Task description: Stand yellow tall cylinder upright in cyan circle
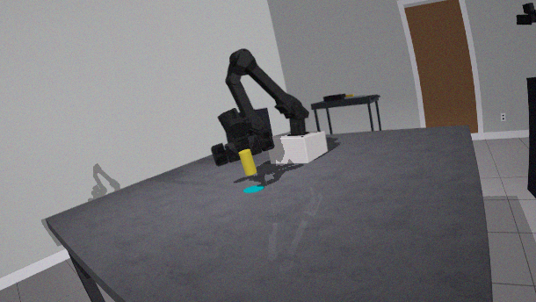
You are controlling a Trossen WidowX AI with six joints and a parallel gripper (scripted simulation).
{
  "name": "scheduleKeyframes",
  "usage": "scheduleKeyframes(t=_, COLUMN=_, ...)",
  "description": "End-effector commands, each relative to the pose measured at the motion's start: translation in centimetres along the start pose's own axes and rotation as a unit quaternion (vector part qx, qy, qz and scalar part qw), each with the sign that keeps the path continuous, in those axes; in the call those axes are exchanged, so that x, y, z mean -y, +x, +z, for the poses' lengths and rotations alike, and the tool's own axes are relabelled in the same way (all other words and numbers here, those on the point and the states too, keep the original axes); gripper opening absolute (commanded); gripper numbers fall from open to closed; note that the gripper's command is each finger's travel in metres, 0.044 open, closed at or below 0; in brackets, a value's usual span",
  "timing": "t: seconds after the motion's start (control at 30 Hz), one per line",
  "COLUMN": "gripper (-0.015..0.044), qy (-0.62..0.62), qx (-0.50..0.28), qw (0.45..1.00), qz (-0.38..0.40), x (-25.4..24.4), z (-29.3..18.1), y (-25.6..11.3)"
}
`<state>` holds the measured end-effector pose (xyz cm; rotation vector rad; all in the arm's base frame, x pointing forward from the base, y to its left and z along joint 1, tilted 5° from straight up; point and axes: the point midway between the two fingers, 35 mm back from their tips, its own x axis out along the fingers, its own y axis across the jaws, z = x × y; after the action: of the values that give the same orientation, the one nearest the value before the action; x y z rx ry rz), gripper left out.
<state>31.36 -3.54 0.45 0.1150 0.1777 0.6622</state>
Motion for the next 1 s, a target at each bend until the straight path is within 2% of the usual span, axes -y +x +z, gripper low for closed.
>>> scheduleKeyframes(t=0.0, gripper=0.0105, qy=0.002, qx=-0.002, qw=1.0, qz=0.003, x=0.1, z=-0.9, y=0.2)
scheduleKeyframes(t=0.47, gripper=0.0105, qy=0.013, qx=-0.009, qw=1.0, qz=0.007, x=0.9, z=-3.7, y=1.0)
scheduleKeyframes(t=0.83, gripper=0.0105, qy=0.013, qx=-0.009, qw=1.0, qz=0.007, x=1.0, z=-3.7, y=1.0)
scheduleKeyframes(t=0.97, gripper=0.021, qy=0.013, qx=-0.009, qw=1.0, qz=0.007, x=1.0, z=-3.7, y=1.0)
